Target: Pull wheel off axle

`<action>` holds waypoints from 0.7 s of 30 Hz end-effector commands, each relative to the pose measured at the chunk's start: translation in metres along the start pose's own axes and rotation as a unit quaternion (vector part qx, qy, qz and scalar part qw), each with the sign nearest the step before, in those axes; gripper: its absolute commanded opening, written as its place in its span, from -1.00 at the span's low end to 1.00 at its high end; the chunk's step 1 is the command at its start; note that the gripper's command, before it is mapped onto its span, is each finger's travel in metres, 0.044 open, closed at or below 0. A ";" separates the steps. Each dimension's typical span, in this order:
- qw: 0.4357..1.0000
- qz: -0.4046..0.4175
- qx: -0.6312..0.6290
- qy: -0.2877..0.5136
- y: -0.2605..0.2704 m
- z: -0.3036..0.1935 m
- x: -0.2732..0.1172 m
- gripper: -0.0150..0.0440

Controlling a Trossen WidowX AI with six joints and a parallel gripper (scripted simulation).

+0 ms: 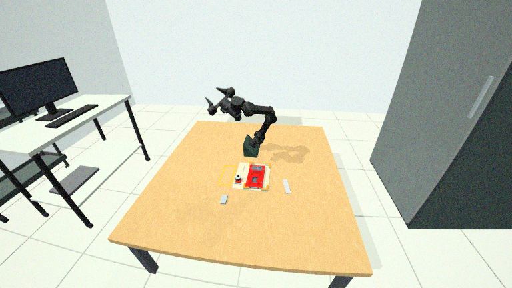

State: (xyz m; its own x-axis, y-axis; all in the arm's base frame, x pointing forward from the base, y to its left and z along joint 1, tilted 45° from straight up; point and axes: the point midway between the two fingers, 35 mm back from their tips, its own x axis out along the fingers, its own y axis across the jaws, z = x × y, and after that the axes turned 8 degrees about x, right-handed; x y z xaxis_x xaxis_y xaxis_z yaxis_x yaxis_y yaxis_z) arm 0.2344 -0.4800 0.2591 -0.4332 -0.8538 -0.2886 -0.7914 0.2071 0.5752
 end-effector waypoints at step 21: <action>0.736 -0.399 -0.546 0.016 -0.147 0.127 -0.078 0.53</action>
State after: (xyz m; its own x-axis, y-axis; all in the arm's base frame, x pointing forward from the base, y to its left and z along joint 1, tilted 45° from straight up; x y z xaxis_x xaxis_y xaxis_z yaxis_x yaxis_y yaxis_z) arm 0.3187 -0.4092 0.1270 -0.0341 -0.6232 -0.7814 -0.1454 -0.7704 0.6208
